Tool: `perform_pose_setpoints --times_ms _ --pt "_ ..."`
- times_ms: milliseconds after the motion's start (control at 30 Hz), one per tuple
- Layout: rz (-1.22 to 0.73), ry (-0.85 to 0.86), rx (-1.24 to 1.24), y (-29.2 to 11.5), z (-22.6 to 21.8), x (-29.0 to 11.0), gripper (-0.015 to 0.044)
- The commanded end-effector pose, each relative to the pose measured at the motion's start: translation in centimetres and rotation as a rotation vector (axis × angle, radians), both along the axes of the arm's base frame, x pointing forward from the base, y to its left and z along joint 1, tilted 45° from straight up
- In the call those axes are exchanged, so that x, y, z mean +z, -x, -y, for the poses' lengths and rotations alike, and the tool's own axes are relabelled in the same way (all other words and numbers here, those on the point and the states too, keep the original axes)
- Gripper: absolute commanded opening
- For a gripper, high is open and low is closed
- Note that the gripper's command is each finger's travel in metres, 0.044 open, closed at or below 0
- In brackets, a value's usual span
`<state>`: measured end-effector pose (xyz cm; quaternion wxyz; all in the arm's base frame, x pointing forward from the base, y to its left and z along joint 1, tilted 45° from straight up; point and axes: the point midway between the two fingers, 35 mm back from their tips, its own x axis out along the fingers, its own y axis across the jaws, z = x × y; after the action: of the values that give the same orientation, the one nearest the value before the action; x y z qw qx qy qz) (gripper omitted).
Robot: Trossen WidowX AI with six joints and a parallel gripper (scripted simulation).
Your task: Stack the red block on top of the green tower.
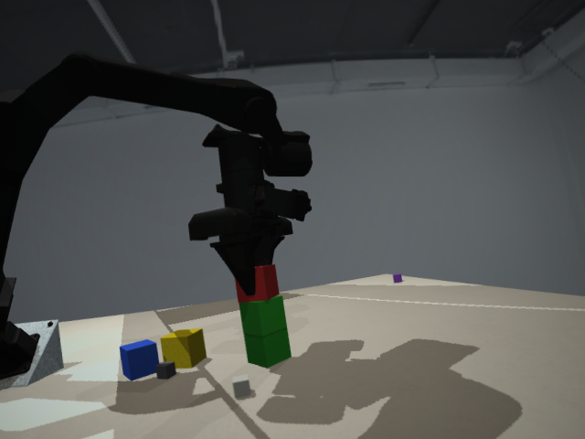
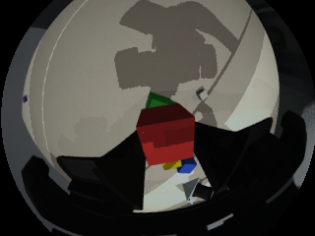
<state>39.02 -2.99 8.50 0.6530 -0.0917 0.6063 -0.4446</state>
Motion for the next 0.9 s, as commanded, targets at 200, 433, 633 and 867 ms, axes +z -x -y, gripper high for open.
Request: perform_pose_setpoints --times_ms 200,433,633,867 --pt "-0.001 0.002 0.003 -0.02 0.08 -0.06 0.0000" --pt "-0.002 0.001 0.005 -0.03 0.03 0.00 0.0000" --pt "-0.001 0.000 0.001 0.00 0.02 -0.05 0.0105" --pt "-0.001 0.000 0.001 0.00 0.02 -0.05 0.0289"
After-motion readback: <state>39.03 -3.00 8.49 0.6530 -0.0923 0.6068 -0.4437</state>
